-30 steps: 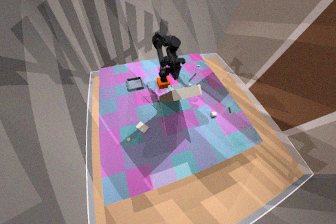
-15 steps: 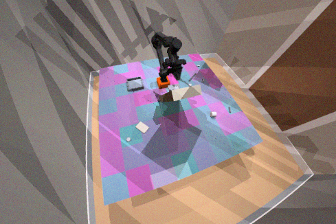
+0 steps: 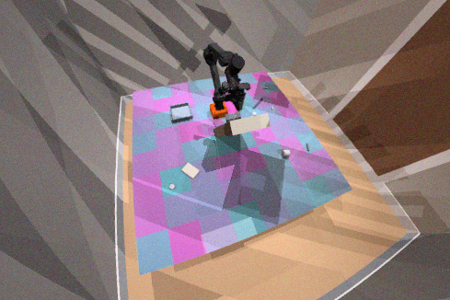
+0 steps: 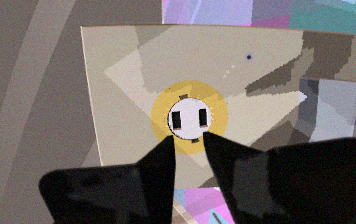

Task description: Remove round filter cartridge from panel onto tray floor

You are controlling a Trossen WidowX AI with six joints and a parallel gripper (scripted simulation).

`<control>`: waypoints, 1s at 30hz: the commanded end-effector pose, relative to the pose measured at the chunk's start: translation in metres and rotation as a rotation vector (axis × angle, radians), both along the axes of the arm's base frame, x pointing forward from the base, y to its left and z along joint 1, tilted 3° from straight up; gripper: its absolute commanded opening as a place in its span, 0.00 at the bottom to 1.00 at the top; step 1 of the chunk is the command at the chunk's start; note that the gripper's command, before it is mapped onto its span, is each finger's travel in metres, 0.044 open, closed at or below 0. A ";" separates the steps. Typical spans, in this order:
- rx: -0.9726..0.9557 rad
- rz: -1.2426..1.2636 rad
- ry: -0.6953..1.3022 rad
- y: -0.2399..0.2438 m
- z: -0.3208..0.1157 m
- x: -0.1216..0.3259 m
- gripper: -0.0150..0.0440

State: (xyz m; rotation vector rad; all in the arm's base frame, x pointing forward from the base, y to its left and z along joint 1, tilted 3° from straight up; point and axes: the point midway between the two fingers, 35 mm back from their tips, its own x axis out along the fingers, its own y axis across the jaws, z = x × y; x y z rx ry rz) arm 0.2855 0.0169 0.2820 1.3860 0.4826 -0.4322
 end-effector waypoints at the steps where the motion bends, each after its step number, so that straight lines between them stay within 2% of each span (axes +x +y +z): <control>1: 0.001 0.003 0.013 0.001 -0.008 0.005 0.44; 30: 0.001 0.003 0.011 0.000 -0.029 0.028 0.44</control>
